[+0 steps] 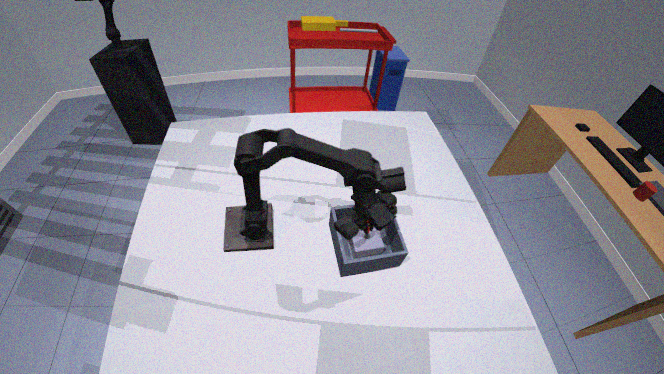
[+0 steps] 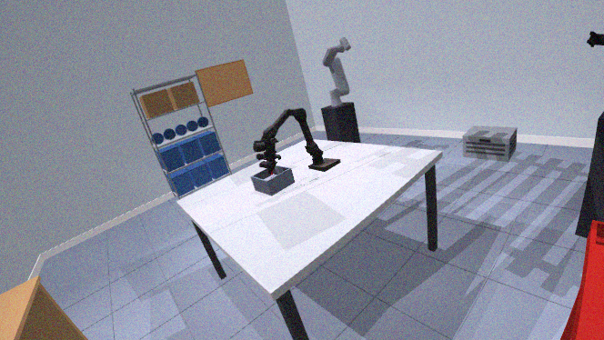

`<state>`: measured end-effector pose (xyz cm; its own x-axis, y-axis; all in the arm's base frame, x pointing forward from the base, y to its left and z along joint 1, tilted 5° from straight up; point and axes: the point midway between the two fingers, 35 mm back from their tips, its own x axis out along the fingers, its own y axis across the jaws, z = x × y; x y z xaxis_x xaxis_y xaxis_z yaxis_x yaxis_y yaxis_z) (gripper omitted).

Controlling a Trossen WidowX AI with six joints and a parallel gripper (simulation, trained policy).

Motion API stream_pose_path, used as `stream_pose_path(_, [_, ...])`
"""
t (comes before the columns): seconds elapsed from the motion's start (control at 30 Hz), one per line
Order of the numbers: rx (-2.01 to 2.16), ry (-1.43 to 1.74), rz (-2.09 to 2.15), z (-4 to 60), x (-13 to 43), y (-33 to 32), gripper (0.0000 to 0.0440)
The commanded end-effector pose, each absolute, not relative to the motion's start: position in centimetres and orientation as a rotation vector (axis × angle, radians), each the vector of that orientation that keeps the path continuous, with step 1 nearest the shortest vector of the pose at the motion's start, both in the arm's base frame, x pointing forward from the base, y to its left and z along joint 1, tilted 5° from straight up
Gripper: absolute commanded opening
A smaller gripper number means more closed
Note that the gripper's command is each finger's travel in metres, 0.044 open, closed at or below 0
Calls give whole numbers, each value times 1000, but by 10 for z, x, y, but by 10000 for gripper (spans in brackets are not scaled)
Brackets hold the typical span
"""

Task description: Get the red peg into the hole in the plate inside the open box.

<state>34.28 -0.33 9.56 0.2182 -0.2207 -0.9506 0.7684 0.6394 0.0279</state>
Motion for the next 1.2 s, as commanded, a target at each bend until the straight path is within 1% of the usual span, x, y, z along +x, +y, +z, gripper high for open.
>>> stream_pose_path(0.0, [551,1200,-712,83,345,-5,0])
stream_pose_path(0.07, [541,1220,-694,77,345,-6,2])
stream_pose_path(0.13, [532,1241,-679,71,345,-7,23])
stream_pose_path(0.3, [534,1281,-660,61,348,-10,138])
stream_pose_path(0.33, [536,1288,-662,61,348,-11,147])
stream_pose_path(0.43, [524,1293,-643,67,354,-15,152])
stream_pose_path(0.57, [533,1300,-621,75,365,-15,192])
stream_pose_path(0.63, [539,1309,-615,77,369,-15,232])
stream_pose_path(0.9, [586,1344,-571,89,390,-11,440])
stream_pose_path(1.17, [625,1352,-496,107,412,1,440])
